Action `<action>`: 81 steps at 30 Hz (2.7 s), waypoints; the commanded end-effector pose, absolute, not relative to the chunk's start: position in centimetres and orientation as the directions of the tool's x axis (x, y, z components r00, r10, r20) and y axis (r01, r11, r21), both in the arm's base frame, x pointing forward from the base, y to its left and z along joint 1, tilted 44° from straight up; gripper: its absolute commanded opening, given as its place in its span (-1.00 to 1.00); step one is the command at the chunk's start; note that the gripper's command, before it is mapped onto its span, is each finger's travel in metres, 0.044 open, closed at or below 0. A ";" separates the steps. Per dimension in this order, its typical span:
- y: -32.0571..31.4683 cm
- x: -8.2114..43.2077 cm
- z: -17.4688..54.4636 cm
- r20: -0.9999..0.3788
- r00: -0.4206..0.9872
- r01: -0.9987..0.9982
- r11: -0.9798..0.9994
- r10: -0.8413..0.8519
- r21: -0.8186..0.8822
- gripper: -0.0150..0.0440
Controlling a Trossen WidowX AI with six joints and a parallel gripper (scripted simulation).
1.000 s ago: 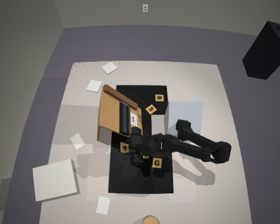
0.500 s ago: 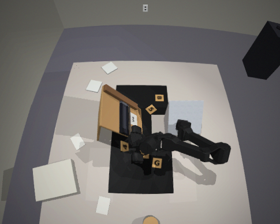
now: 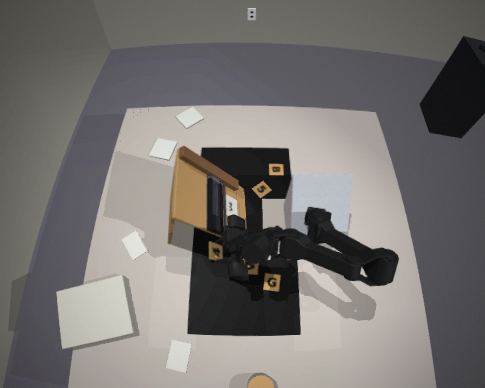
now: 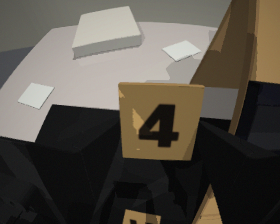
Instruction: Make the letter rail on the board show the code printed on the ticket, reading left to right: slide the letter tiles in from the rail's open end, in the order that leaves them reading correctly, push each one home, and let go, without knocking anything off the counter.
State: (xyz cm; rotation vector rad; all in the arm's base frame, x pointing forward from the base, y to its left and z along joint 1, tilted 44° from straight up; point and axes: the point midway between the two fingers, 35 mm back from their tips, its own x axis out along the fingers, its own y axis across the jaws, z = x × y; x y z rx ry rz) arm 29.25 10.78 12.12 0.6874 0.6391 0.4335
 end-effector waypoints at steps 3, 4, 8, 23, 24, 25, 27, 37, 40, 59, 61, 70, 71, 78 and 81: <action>10.6 29.3 11.9 -0.395 0.726 -0.163 0.699 0.563 0.696 -0.49; 10.5 29.3 11.8 -0.395 0.726 -0.163 0.699 0.563 0.696 -0.49; 10.4 29.3 11.7 -0.395 0.726 -0.163 0.699 0.563 0.696 -0.49; 9.9 29.4 11.2 -0.395 0.726 -0.163 0.699 0.563 0.696 -0.49; 9.8 29.5 11.1 -0.395 0.726 -0.163 0.699 0.563 0.696 -0.49; 9.8 29.5 11.1 -0.395 0.726 -0.163 0.699 0.563 0.696 -0.49; 9.7 29.5 11.0 -0.395 0.726 -0.163 0.699 0.563 0.696 -0.49; 9.4 29.6 10.7 -0.395 0.726 -0.163 0.699 0.563 0.696 -0.49; 9.3 29.6 10.5 -0.395 0.726 -0.163 0.700 0.563 0.696 -0.49; 8.6 29.7 9.9 -0.396 0.726 -0.163 0.700 0.562 0.695 -0.49; 8.5 29.8 9.8 -0.396 0.726 -0.163 0.700 0.562 0.695 -0.49; 8.2 29.8 9.5 -0.396 0.726 -0.163 0.700 0.562 0.695 -0.49; 8.2 29.8 9.5 -0.396 0.726 -0.163 0.700 0.562 0.695 -0.49; 7.9 29.9 9.2 -0.396 0.726 -0.163 0.700 0.562 0.695 -0.49; 7.8 29.9 9.1 -0.396 0.726 -0.163 0.700 0.562 0.695 -0.49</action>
